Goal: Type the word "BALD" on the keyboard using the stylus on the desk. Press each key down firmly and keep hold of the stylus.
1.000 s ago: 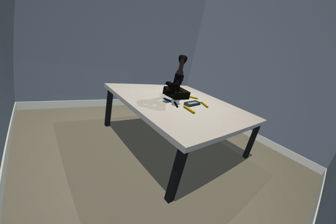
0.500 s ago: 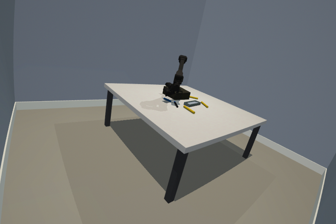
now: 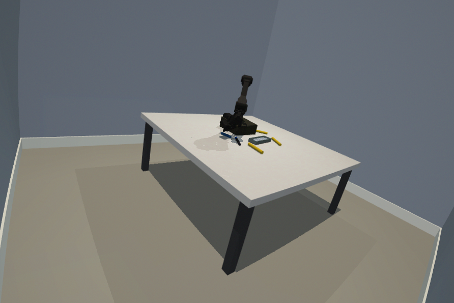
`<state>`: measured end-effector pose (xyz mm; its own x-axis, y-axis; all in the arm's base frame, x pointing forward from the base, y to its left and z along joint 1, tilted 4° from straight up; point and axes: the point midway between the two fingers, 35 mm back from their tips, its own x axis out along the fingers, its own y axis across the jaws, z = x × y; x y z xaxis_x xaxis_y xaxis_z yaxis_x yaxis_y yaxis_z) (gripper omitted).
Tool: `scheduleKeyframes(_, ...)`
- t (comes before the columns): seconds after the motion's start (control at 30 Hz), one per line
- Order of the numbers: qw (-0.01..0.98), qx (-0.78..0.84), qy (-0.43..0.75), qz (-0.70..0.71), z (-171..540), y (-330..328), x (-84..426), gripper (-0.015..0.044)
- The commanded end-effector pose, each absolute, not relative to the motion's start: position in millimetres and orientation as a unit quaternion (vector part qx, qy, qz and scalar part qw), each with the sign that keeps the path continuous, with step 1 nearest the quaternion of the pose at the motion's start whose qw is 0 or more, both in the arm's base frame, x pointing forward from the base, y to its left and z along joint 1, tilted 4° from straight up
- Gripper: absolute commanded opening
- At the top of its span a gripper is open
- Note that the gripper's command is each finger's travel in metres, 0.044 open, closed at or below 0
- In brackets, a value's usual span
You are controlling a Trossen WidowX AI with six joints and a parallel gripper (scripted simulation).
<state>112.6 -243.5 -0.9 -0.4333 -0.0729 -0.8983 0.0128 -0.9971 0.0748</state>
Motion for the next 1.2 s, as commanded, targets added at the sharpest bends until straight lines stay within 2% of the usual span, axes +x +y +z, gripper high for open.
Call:
scheduleKeyframes(0.0,0.024,0.530,-0.028,-0.847,-5,-243,112,0.0150)
scheduleKeyframes(1.03,0.024,0.529,-0.028,-0.848,-26,-245,113,0.0150)
scheduleKeyframes(1.17,0.025,0.531,-0.027,-0.847,-24,-245,113,0.0045)
